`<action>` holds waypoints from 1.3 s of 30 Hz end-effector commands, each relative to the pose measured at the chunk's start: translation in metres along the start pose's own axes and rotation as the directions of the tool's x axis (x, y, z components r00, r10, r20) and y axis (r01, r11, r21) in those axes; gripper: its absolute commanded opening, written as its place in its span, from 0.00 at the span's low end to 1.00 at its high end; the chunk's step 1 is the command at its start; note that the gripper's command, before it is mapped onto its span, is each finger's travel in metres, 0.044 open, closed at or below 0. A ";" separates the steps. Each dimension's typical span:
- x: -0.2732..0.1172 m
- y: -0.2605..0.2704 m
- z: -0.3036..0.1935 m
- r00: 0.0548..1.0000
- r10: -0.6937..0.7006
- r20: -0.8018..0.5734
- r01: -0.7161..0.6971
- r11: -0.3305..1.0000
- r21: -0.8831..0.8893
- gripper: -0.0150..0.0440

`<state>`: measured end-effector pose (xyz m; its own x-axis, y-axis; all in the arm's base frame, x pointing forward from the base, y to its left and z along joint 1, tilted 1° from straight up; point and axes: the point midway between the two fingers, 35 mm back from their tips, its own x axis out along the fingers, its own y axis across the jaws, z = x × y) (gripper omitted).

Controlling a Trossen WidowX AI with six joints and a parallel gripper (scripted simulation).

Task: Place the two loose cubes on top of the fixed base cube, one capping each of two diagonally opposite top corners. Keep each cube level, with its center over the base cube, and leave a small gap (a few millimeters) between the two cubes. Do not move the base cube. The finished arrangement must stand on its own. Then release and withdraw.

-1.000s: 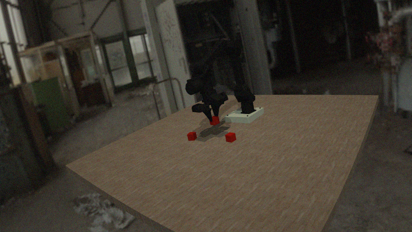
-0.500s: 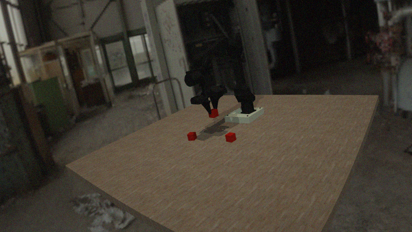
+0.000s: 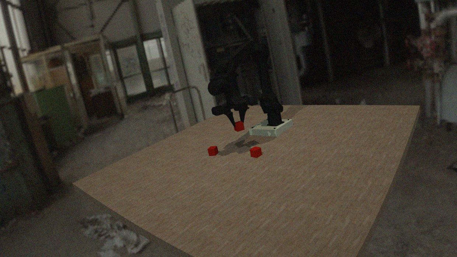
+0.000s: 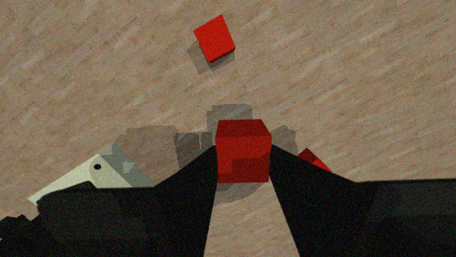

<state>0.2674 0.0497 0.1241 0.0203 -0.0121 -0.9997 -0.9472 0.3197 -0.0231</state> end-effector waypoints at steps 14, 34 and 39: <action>0.012 0.007 0.027 1.000 0.007 0.002 -0.007 0.867 0.498 0.43; 0.023 0.019 0.056 1.000 0.008 0.005 -0.008 0.440 0.898 0.43; 0.026 0.023 0.063 1.000 0.008 0.005 -0.008 0.303 0.953 0.43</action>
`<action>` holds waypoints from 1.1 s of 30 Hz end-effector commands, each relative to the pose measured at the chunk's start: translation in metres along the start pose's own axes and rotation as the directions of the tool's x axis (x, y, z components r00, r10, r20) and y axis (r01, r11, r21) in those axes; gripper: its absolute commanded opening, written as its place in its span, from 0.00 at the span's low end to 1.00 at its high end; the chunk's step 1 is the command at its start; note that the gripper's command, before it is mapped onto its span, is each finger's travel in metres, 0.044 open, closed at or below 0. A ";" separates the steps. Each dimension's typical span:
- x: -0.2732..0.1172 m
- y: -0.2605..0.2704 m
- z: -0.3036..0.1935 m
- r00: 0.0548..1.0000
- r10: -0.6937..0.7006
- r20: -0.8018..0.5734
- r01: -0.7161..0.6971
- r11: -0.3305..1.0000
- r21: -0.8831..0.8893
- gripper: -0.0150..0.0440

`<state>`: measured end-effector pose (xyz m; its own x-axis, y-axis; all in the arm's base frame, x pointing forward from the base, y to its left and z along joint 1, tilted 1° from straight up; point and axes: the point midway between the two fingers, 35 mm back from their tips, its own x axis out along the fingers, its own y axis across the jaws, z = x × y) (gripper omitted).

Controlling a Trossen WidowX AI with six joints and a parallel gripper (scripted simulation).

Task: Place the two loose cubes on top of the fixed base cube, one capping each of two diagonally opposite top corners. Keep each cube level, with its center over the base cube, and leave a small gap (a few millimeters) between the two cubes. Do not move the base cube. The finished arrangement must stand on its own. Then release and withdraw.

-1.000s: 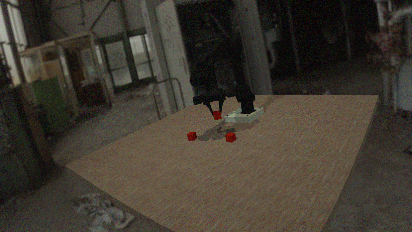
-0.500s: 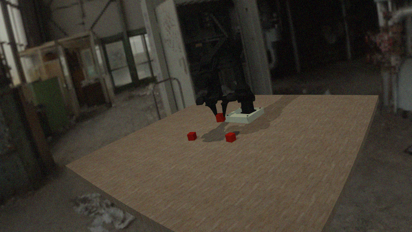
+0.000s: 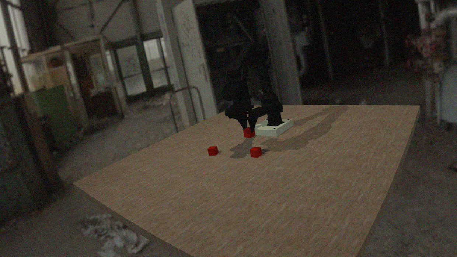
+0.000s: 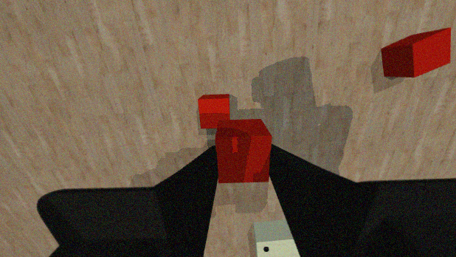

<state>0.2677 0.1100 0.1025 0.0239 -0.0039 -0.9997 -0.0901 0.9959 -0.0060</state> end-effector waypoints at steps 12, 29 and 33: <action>0.012 0.026 -0.003 1.000 0.002 -0.010 0.003 0.894 0.447 0.43; 0.017 0.039 -0.005 1.000 0.003 -0.011 0.004 0.755 0.656 0.43; 0.017 0.039 -0.005 1.000 0.003 -0.011 0.004 0.755 0.656 0.43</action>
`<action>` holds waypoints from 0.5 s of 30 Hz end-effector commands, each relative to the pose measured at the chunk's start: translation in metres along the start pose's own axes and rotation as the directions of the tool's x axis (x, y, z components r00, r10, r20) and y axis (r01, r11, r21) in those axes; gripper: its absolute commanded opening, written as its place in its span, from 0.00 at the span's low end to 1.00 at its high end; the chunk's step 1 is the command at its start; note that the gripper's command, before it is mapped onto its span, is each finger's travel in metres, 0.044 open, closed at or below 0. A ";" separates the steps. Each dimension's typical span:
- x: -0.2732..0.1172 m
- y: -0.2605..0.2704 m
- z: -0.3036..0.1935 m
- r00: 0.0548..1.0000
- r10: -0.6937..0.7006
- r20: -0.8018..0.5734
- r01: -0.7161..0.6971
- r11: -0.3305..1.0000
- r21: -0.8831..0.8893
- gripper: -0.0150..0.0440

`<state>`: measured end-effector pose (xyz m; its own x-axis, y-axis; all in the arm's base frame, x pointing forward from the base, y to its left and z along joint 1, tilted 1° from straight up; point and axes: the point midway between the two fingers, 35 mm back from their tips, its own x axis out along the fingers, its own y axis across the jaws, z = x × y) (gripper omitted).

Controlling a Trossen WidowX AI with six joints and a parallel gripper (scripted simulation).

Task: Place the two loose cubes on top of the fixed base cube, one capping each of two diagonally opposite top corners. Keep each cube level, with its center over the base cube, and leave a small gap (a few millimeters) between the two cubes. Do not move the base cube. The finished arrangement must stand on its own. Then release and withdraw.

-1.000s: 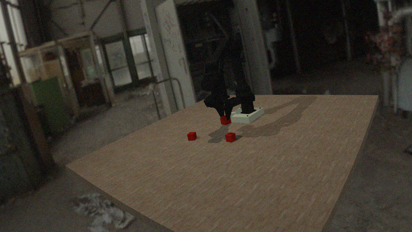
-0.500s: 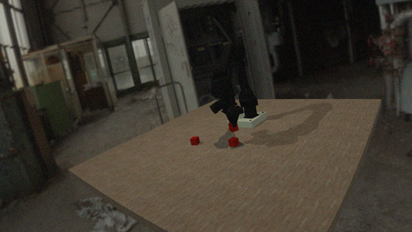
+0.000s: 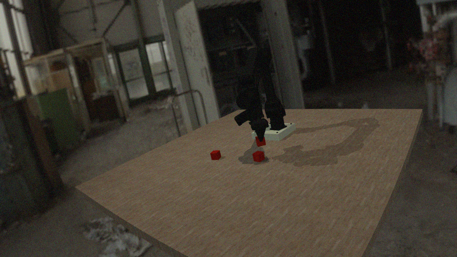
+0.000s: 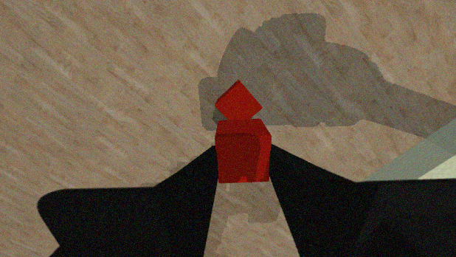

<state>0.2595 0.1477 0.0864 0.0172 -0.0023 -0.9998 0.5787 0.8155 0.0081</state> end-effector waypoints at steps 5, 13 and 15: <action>0.003 0.000 -0.001 1.000 -0.002 -0.004 0.002 1.000 0.008 0.43; 0.019 0.001 -0.001 1.000 -0.002 -0.004 0.002 1.000 0.014 0.43; 0.024 0.001 -0.001 1.000 -0.002 -0.004 0.002 1.000 0.015 0.43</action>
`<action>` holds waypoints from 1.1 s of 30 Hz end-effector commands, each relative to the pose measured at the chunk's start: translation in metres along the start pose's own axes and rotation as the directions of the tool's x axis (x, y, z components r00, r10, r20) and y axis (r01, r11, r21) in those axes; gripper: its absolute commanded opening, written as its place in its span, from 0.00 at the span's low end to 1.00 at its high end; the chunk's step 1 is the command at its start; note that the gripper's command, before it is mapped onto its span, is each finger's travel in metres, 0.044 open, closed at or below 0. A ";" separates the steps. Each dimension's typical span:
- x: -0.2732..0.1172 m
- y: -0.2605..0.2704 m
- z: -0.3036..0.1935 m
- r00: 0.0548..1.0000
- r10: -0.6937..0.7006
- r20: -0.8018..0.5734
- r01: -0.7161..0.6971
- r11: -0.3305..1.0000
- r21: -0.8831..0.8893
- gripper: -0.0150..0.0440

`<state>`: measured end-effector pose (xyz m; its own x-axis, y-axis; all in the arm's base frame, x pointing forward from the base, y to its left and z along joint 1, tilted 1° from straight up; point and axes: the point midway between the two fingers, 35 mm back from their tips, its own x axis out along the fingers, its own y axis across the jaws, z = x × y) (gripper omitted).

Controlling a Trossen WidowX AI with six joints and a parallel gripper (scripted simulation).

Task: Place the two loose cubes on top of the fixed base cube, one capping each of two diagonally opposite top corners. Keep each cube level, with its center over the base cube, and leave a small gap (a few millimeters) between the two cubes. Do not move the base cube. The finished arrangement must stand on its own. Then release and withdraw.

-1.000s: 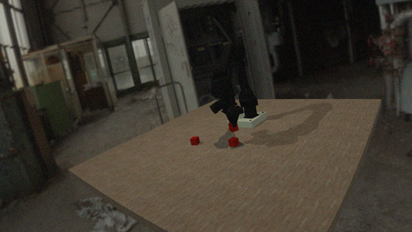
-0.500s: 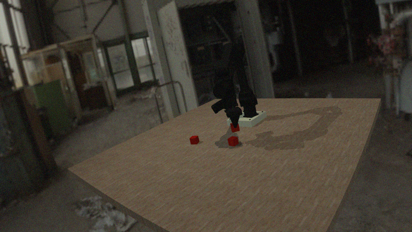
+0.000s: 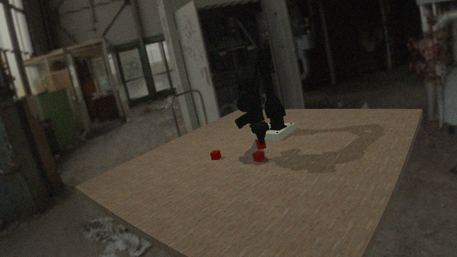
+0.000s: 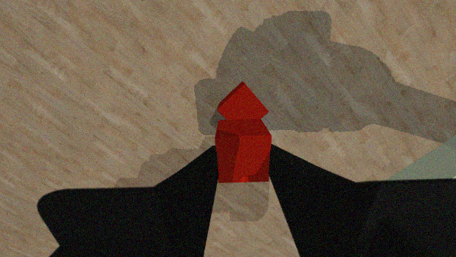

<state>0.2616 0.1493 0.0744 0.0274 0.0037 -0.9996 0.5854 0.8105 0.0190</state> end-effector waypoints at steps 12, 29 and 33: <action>0.017 -0.002 -0.002 1.000 -0.013 -0.009 0.013 1.000 0.008 0.43; 0.018 -0.002 -0.002 1.000 -0.013 -0.009 0.013 1.000 0.000 0.43; 0.018 -0.002 -0.002 1.000 -0.013 -0.009 0.013 1.000 0.000 0.43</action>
<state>0.2597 0.1483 0.0574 0.0155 -0.0032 -0.9999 0.5888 0.8083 0.0065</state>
